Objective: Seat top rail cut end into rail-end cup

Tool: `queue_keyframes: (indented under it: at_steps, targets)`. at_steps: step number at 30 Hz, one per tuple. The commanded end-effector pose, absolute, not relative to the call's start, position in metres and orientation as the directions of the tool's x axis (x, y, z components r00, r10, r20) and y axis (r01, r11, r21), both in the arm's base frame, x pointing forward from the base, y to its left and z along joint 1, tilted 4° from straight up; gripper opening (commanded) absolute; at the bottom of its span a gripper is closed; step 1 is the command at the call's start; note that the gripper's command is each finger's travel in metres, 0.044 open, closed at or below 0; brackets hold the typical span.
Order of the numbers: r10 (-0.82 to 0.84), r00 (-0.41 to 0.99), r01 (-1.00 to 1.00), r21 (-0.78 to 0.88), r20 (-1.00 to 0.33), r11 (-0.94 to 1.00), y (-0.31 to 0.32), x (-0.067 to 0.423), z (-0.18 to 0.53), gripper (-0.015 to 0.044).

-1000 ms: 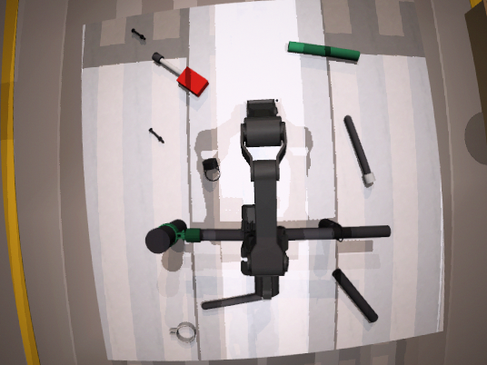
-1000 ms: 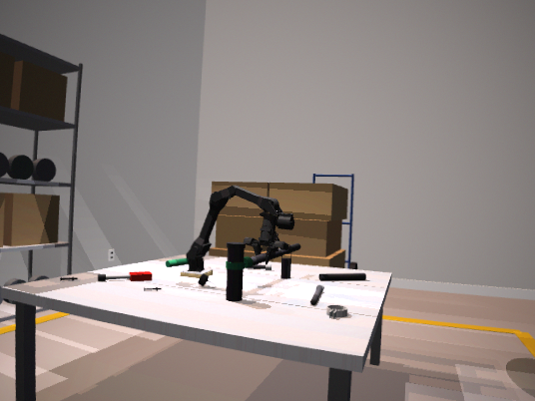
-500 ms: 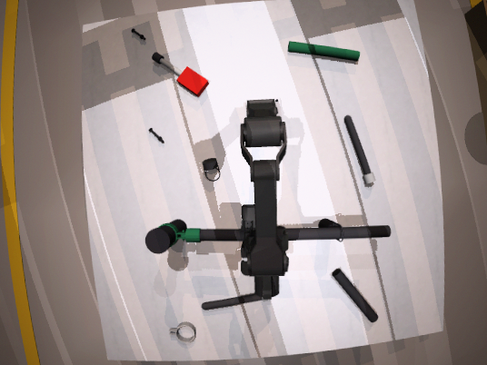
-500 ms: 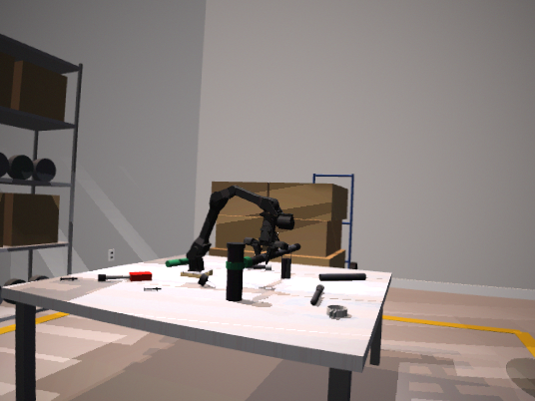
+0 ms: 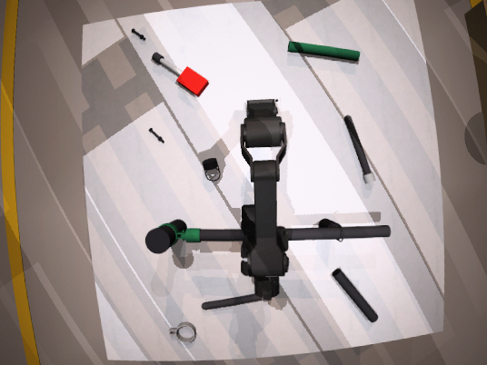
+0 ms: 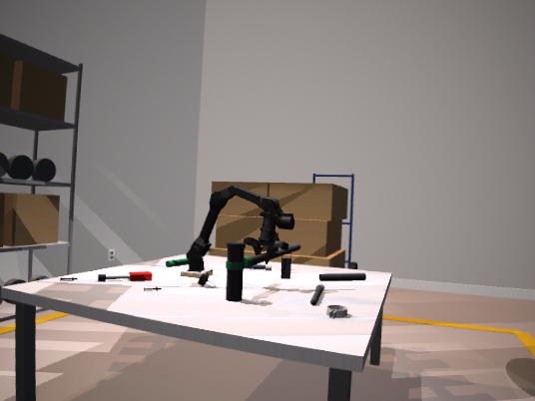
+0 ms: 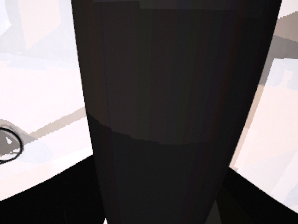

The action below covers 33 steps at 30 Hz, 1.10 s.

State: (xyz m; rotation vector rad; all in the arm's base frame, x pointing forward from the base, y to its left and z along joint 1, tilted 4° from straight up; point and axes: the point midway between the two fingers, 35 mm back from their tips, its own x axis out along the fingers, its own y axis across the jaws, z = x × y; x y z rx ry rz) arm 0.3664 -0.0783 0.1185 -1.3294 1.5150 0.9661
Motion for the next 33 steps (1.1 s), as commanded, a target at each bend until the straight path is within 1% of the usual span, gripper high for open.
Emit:
queue_keyframes:
  at_steps: [1,33]
  targets:
    - [-0.323,-0.042,-0.992,0.002,-0.946,0.123,-0.0820,0.3671,0.1218,0.0000]
    - [-0.313,-0.047,-0.992,0.008,-0.949,0.124,-0.0818,0.3667,0.1214,0.0000]
